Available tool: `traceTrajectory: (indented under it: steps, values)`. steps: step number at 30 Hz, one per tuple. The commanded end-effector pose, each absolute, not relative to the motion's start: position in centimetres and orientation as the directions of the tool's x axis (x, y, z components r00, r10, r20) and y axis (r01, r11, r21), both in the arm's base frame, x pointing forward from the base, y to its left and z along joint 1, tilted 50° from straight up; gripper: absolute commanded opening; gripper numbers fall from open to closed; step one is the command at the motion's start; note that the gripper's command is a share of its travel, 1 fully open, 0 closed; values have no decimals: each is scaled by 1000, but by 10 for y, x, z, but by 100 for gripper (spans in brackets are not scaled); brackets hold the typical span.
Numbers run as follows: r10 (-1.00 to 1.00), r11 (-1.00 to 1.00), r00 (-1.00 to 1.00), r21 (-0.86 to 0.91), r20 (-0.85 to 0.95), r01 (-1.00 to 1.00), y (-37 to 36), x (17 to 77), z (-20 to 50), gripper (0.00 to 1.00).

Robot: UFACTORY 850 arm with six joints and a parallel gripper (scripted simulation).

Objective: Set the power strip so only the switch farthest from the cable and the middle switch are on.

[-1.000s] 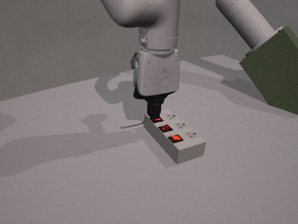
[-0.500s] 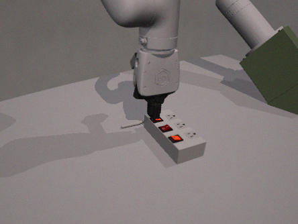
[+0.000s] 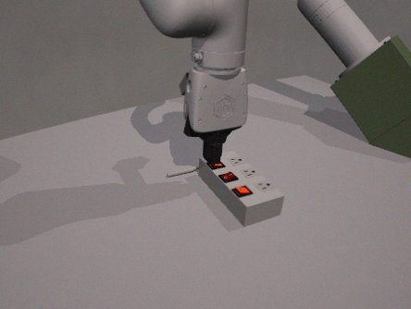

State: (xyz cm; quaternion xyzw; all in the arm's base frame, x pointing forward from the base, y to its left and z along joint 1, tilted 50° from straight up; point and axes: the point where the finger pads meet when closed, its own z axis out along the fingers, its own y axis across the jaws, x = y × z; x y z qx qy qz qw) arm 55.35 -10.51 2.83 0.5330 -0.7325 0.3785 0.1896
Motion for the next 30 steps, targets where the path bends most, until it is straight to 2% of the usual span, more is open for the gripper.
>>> traceTrajectory:
  steps: [1,30]
  values:
    - [-638,144,-360,-354,681,-924,-105,554,29,0]
    - [-638,144,-360,-354,681,-924,-111,555,24,0]
